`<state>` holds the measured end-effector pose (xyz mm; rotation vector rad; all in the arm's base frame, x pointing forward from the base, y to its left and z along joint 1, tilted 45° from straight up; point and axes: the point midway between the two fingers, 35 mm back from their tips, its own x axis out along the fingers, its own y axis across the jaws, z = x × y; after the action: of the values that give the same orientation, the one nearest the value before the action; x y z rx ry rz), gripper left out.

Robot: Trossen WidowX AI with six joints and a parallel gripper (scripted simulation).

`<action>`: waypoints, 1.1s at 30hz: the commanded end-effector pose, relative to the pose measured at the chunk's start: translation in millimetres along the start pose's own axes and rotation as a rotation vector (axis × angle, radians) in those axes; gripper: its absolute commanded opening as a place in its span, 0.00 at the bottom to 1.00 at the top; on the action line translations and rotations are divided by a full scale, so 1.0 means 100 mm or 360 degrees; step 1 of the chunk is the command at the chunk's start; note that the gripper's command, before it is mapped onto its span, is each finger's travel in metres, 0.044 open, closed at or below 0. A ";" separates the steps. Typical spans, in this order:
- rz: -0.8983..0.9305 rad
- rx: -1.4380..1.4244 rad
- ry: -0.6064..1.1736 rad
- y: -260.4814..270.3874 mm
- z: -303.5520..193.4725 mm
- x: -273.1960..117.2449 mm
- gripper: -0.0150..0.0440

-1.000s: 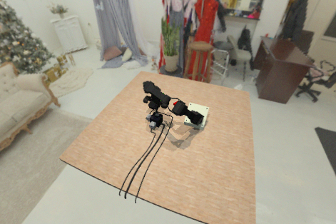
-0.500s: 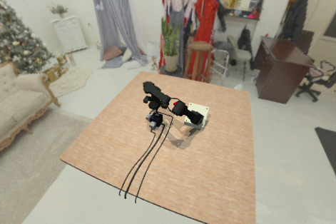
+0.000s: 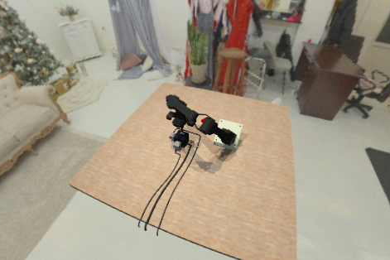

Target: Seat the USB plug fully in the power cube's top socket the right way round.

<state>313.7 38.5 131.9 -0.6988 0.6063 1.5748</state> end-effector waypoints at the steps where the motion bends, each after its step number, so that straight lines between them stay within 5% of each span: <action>1: 0.0002 0.0010 0.0008 0.00 -0.01 0.01 0.25; 33: 0.0002 0.0025 0.0028 0.00 -0.02 0.05 0.25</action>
<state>313.6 40.1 128.0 -0.7030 0.6246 1.5674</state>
